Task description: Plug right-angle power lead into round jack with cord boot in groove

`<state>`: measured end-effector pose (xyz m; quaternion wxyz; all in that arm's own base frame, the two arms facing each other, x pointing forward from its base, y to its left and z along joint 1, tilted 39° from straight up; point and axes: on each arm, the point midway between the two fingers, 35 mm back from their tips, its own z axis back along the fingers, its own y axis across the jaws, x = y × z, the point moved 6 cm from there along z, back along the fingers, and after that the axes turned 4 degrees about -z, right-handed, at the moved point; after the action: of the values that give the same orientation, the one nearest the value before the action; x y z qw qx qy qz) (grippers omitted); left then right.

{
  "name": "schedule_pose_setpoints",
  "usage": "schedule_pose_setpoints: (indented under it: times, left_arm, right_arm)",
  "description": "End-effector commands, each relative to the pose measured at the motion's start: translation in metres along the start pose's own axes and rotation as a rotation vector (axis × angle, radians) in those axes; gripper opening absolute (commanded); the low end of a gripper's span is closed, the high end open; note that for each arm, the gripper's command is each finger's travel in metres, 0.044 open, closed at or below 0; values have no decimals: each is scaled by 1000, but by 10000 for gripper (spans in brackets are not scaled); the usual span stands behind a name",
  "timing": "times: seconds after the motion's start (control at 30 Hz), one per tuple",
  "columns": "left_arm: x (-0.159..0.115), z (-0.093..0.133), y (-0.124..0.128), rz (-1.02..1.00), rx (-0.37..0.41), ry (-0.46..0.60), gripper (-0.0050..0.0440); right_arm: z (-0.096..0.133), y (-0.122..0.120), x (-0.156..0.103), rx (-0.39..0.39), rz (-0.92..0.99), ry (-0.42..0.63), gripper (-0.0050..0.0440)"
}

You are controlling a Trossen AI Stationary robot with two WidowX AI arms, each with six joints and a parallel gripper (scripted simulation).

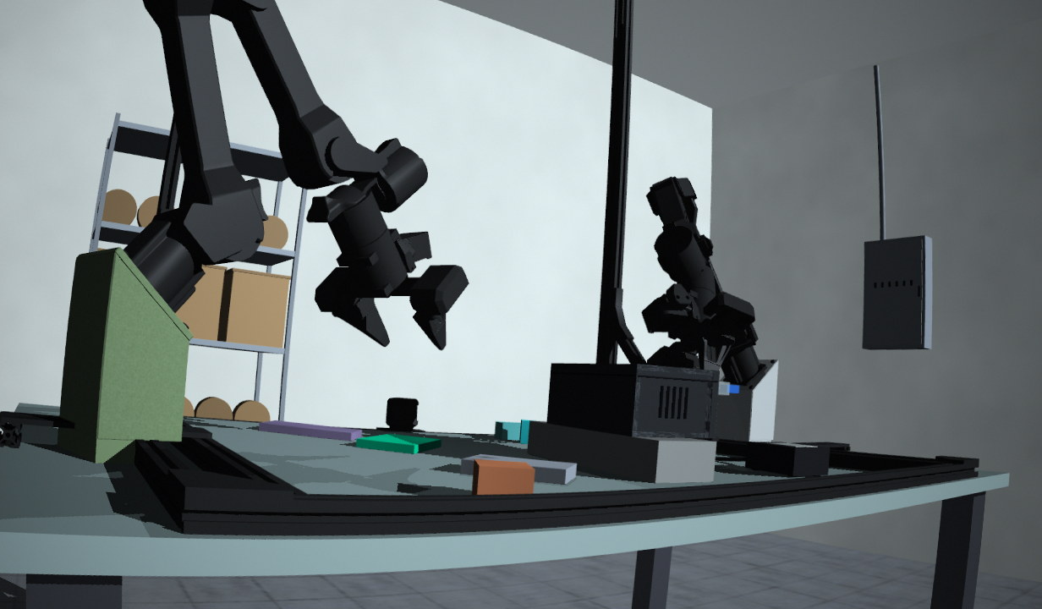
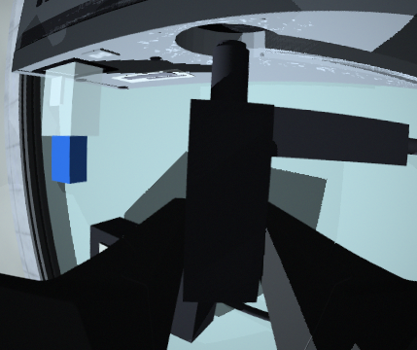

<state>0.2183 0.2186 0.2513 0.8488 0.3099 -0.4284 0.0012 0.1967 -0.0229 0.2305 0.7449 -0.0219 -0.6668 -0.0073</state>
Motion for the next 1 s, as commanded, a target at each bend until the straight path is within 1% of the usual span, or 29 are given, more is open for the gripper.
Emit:
schedule_pose_setpoints:
  times: [0.0,0.97]
  left_arm:
    - [1,-1,0,7,0,4,0]
    - [7,-4,1,7,0,4,0]
  right_arm:
    - [0,0,0,0,0,1,400]
    - [0,0,0,0,0,1,400]
